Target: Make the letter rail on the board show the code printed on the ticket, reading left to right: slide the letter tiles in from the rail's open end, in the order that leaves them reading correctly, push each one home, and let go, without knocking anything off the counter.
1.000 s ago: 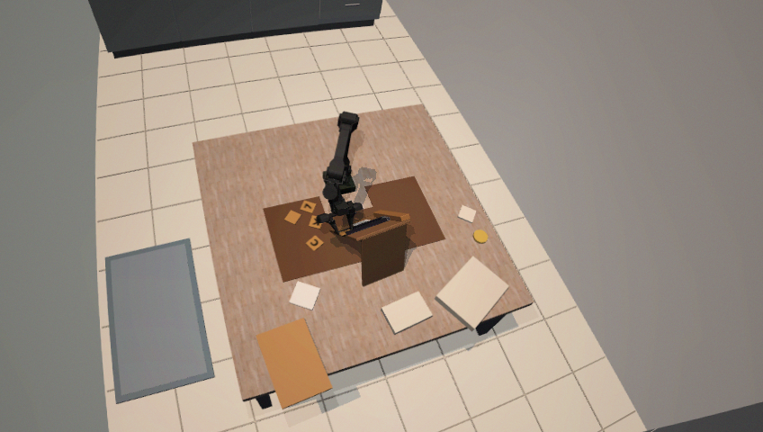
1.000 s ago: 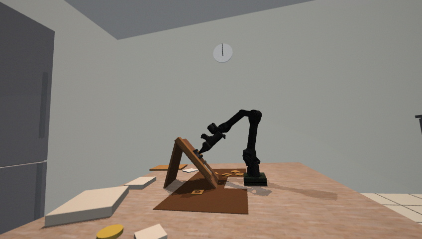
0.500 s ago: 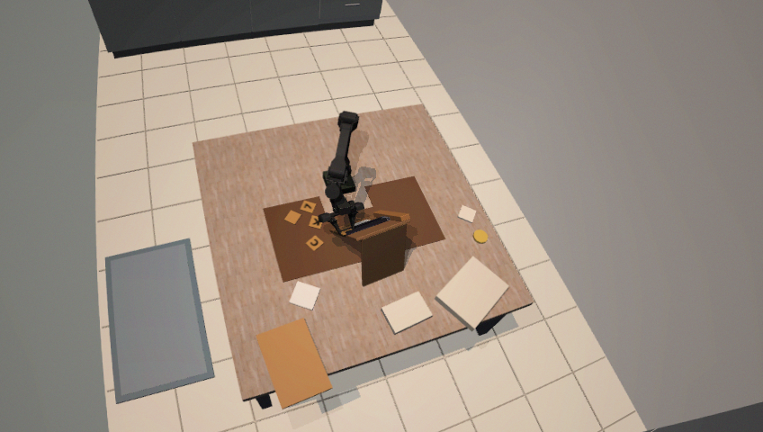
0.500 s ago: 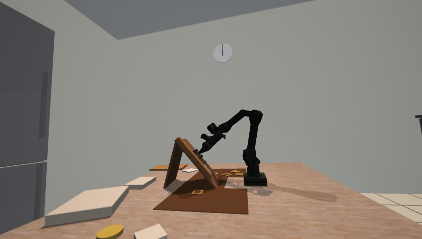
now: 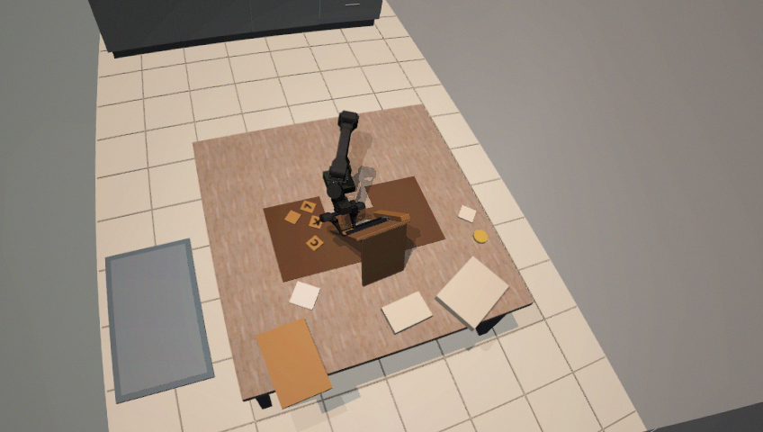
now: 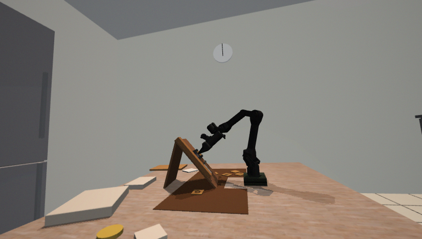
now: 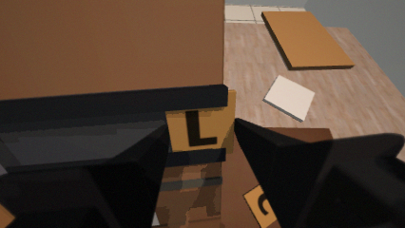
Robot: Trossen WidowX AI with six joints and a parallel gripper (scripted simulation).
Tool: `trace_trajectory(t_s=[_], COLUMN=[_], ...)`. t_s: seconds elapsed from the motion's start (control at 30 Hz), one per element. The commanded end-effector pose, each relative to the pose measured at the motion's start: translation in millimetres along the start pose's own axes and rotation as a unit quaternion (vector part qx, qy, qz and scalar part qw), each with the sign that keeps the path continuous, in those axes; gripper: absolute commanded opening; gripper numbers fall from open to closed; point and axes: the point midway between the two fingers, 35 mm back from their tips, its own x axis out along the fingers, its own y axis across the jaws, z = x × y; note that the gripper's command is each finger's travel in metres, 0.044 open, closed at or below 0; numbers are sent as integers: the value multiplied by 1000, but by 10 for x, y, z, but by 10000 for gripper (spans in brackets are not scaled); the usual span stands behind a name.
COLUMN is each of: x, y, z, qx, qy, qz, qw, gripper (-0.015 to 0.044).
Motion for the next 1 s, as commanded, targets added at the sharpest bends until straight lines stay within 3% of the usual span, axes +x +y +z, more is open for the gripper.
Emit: trace_trajectory(t_s=[0.0,0.97], x=[1,-3], y=[24,220], z=[-8,-21], qx=[3,4], qy=[1,1], qz=[-1,-1], qw=[1000,1000], gripper=[0,0])
